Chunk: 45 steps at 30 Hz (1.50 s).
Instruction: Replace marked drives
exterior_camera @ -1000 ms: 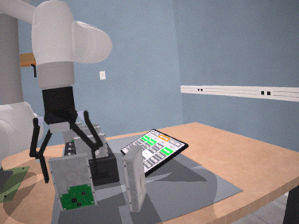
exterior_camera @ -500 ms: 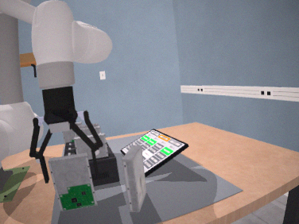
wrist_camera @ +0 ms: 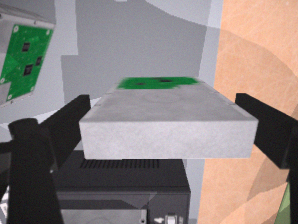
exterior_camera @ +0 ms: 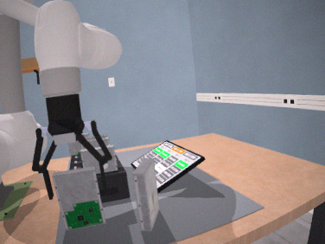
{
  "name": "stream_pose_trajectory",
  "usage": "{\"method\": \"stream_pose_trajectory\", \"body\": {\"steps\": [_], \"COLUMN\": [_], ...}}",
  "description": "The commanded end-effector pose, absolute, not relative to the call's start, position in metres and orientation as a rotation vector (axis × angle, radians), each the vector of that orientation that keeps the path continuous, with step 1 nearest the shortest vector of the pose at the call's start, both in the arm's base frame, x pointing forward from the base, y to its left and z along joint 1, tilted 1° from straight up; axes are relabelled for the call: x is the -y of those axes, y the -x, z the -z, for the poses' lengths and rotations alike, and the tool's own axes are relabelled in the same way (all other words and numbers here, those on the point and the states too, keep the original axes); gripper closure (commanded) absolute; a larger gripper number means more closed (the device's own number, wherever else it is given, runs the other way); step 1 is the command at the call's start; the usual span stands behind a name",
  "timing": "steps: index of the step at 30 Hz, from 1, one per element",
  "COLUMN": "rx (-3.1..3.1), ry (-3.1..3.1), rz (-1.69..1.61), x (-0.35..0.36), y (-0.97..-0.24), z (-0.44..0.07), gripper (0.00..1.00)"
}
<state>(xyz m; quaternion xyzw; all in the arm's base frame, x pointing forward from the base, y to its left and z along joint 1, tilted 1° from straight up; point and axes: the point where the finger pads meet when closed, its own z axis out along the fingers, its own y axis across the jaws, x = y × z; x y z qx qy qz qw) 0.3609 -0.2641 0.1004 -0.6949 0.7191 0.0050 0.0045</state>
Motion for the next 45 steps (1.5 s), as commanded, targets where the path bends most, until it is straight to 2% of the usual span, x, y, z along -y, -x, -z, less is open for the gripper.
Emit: {"method": "stream_pose_trajectory", "body": {"steps": [1,14,37,45], "rx": [-2.252,-2.252,-2.252,-2.252], "ry": [2.176,2.176,2.176,2.176], "rz": [-0.014,-0.014,-0.014,-0.014], "x": [0.264,0.264,0.266,0.266], "y": [-0.361,-0.361,-0.361,-0.361], "z": [-0.101,-0.112,-0.207,-0.222], "gripper": [0.11,0.11,0.11,0.11]}}
